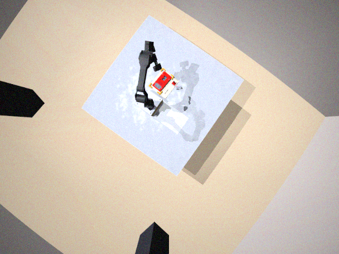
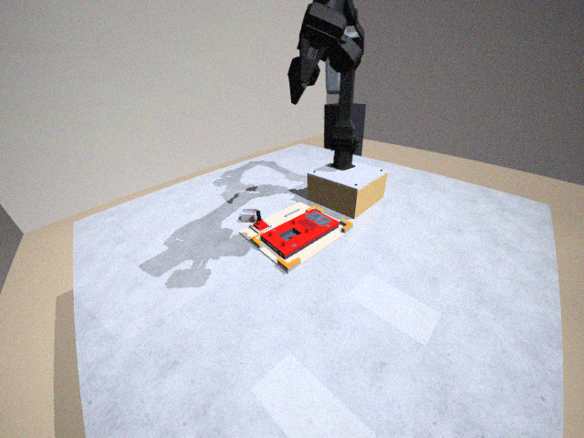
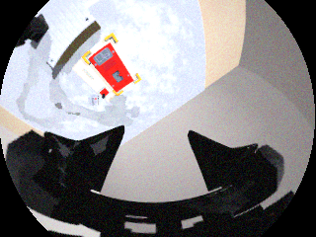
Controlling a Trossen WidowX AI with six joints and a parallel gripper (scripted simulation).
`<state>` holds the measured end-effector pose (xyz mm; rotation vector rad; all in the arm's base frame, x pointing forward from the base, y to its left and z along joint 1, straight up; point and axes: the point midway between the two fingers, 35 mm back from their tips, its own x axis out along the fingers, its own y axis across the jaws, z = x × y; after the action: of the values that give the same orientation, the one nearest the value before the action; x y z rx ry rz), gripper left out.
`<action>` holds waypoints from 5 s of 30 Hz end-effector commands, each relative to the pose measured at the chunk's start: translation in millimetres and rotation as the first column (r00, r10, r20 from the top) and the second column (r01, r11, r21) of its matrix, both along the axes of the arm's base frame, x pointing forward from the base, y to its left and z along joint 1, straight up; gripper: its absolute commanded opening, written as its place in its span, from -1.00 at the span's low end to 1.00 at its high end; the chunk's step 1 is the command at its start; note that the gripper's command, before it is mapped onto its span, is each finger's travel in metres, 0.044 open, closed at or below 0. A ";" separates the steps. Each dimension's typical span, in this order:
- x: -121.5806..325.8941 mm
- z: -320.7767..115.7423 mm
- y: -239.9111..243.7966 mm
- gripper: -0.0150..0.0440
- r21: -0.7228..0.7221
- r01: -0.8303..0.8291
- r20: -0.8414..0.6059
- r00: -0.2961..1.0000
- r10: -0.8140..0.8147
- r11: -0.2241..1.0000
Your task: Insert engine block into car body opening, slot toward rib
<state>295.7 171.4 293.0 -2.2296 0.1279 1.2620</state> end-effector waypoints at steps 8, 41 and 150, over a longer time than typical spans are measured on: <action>58.9 -95.1 -79.2 1.00 -0.136 0.104 -0.218 0.967 -0.132 0.985; 67.7 -309.6 -219.7 1.00 -0.187 0.130 -0.529 0.822 -0.212 0.974; 64.9 -232.1 -174.4 -0.49 -0.170 0.670 -0.537 0.552 -0.638 0.723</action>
<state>362.0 -8.7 67.0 -1.4777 1.0070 1.4215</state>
